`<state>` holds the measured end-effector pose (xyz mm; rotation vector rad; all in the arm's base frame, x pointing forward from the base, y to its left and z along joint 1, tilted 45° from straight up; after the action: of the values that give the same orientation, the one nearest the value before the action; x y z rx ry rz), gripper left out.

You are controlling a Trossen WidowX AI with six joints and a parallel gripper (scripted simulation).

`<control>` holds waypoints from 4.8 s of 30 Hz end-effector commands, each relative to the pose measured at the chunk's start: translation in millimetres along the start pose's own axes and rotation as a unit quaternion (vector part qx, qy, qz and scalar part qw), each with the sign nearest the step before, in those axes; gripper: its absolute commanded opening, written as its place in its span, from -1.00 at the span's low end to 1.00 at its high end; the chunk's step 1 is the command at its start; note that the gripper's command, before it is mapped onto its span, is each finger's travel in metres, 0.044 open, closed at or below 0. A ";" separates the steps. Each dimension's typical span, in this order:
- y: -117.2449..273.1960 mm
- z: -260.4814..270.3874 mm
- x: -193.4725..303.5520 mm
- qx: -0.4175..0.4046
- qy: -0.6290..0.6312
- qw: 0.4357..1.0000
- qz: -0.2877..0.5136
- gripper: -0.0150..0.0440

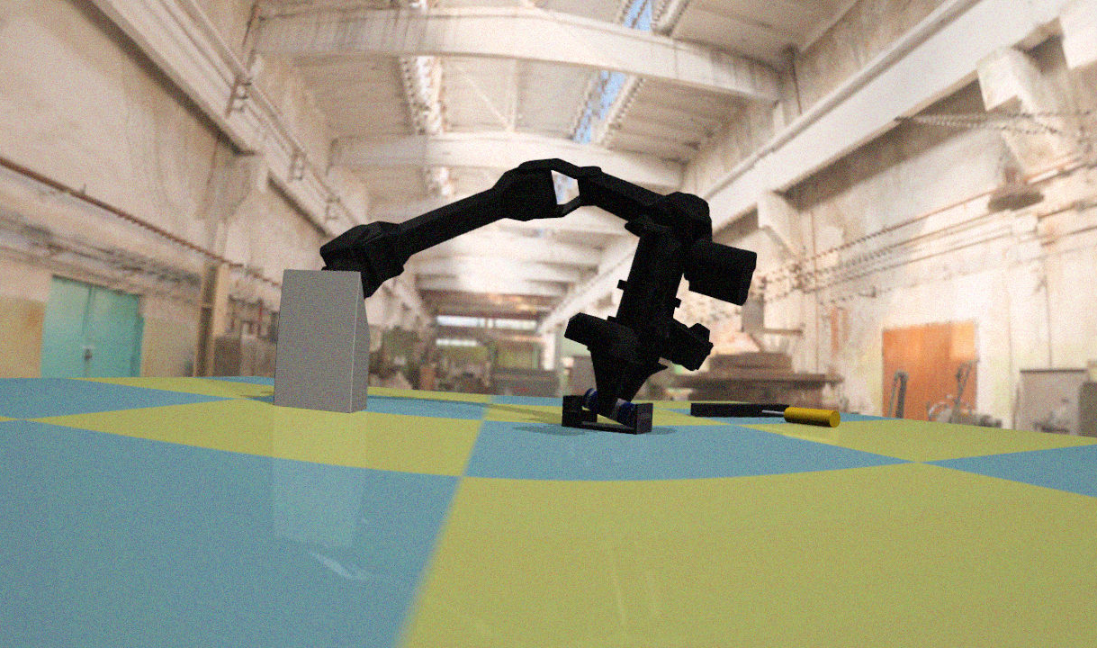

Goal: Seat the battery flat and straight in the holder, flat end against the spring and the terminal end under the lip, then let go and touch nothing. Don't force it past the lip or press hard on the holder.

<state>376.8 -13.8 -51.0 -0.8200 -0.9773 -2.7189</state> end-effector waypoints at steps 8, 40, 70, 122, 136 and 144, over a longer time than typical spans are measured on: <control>-2.5 0.1 1.6 0.012 0.000 1.000 -0.024 -0.21; -8.2 3.6 14.7 0.022 -0.010 0.997 -0.078 -0.21; -13.8 7.4 30.3 0.020 -0.016 0.995 -0.098 -0.21; 69.3 10.8 59.3 0.021 -0.014 0.995 -0.101 0.94; 71.5 9.8 58.3 0.021 -0.014 0.995 -0.101 1.00; 71.5 9.8 58.3 0.021 -0.014 0.995 -0.101 1.00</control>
<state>354.1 -60.2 26.2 -0.8013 -1.1750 -2.8561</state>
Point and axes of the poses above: the point midway between the two fingers, 35 mm back from their tips, its own y axis back along the fingers, its own z axis across the jaws, x = y × z, the point moved 8 cm from there along y, back along the fingers, and after that the axes turned 11 degrees about y, right-handed, at the moved point
